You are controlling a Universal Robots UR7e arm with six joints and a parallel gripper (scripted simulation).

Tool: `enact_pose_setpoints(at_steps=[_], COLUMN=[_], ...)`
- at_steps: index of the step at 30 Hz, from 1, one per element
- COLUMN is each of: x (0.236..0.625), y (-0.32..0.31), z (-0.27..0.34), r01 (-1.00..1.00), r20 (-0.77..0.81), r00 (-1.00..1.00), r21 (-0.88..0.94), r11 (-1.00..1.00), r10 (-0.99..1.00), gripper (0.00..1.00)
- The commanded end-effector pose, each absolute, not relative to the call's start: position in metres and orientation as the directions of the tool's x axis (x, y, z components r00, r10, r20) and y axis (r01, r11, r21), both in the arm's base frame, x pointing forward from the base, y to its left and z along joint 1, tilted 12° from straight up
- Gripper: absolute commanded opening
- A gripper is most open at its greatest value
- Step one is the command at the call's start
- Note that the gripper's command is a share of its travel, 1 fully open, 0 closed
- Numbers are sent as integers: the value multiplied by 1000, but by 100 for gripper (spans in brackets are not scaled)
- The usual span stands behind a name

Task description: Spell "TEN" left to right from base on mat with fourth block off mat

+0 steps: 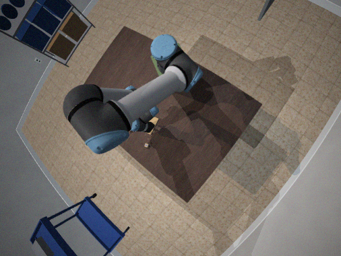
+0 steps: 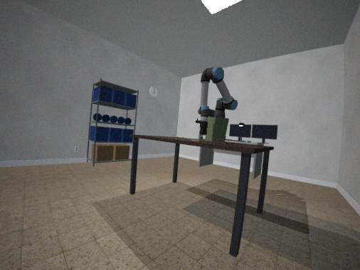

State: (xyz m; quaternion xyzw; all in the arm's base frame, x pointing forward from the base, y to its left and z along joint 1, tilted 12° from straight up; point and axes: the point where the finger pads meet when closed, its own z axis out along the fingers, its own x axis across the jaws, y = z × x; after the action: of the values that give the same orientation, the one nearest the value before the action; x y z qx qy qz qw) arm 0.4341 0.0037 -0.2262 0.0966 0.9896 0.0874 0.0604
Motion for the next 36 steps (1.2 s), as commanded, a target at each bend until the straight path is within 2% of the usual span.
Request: enact_pose_setpoints(at_steps=[1,3,4,8,9,11,12,27,36], x=[435,435,435,435,435,435,435,434,431], y=[3,3,3,3,3,3,3,3,0], z=[-226,-226,-226,-226,-226,-226,-226,-224,-204], r01=[180,180,180,180,180,180,180,180,180], r20=[-104,-104,-104,-104,-104,-104,-104,-104,-104], r00=[-974,-974,-974,-974,-974,-974,-974,-974,-974], r21=[184,184,184,184,184,184,184,184,184], r11=[966,966,966,966,966,966,966,966,966], r10=[202,202,202,202,202,202,202,202,202], gripper=[61,61,67,67,73,73,79,79,79])
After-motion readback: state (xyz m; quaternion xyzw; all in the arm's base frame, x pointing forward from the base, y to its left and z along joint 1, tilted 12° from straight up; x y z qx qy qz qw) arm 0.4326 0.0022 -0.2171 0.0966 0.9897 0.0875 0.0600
